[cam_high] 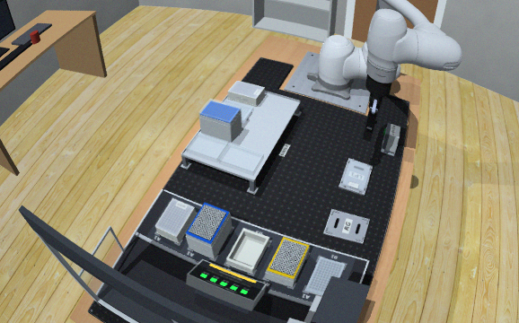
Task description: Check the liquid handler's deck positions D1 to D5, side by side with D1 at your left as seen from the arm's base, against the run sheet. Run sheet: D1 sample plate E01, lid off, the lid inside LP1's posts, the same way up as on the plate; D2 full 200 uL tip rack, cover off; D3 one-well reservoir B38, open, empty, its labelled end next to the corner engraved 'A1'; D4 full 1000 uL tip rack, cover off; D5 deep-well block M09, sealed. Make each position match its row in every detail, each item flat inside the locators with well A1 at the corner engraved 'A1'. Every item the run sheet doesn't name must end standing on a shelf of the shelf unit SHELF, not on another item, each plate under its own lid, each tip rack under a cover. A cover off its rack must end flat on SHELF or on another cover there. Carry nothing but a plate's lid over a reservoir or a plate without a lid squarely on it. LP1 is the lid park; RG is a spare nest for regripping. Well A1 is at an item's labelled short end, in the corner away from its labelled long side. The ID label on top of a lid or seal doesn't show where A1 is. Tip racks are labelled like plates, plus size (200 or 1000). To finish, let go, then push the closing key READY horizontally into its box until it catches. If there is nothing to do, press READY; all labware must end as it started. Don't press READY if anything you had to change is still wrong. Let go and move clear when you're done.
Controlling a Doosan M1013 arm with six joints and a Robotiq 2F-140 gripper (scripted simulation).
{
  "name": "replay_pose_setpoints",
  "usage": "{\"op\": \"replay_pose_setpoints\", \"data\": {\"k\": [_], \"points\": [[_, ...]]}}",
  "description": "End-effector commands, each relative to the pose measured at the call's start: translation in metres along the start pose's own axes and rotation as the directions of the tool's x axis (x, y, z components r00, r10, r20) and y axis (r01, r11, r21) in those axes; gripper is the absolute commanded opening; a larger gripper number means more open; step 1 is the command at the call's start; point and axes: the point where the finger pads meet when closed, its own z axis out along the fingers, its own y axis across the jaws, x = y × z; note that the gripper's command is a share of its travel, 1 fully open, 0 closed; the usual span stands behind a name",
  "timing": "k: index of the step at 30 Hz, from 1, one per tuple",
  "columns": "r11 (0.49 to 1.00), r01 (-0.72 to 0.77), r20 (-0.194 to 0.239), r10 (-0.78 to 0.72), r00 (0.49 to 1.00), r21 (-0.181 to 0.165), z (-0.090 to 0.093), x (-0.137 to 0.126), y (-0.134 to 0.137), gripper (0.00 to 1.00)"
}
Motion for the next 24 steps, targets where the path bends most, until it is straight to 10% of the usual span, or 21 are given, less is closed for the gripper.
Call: {"op": "replay_pose_setpoints", "data": {"k": [1, 24], "points": [[1.0, 0.0, -0.001, 0.0, 1.0, -0.001, -0.001, 0.001, -0.017, 0.1], [1.0, 0.0, -0.001, 0.0, 1.0, -0.001, -0.001, 0.003, -0.112, 0.1]]}}
